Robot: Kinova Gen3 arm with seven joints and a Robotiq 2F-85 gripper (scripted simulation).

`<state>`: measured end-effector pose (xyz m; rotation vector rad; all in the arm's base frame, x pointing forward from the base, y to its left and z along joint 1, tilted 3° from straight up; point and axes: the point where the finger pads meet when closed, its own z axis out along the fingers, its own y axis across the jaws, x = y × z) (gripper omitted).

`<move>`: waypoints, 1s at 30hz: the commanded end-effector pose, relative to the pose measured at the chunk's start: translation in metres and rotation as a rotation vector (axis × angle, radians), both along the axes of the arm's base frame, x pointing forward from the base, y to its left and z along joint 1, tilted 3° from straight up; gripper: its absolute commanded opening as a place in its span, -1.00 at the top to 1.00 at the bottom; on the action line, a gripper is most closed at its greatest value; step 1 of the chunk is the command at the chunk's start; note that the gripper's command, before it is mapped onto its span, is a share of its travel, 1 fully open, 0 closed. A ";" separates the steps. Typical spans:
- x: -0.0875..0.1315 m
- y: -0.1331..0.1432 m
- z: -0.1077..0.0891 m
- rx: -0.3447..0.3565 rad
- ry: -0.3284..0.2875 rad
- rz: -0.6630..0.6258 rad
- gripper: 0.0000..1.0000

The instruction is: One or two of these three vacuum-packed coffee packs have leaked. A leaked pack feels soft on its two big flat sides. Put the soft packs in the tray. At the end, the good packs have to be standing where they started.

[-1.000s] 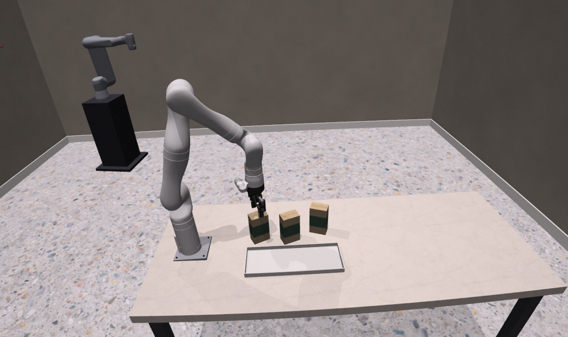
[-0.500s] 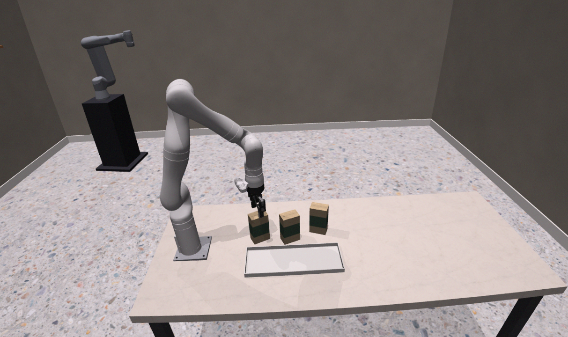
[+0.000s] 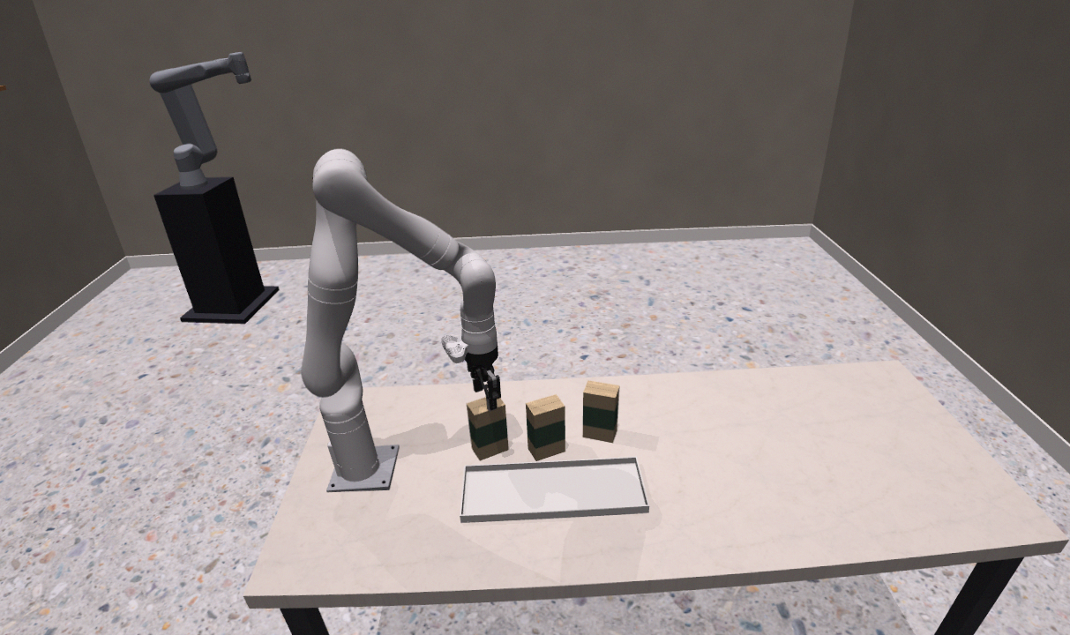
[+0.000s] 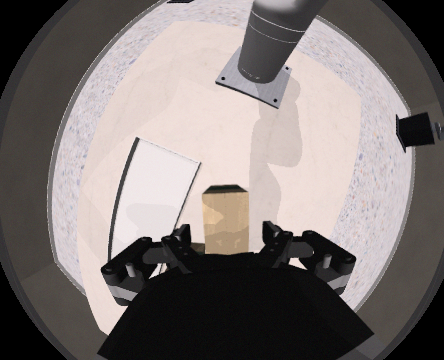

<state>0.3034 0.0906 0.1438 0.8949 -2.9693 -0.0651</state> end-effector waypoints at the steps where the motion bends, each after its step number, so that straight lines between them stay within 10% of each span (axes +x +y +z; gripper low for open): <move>1: 0.000 0.000 0.000 0.000 -0.001 0.000 -0.66; 30: -0.001 0.001 -0.027 0.000 -0.001 0.000 -0.66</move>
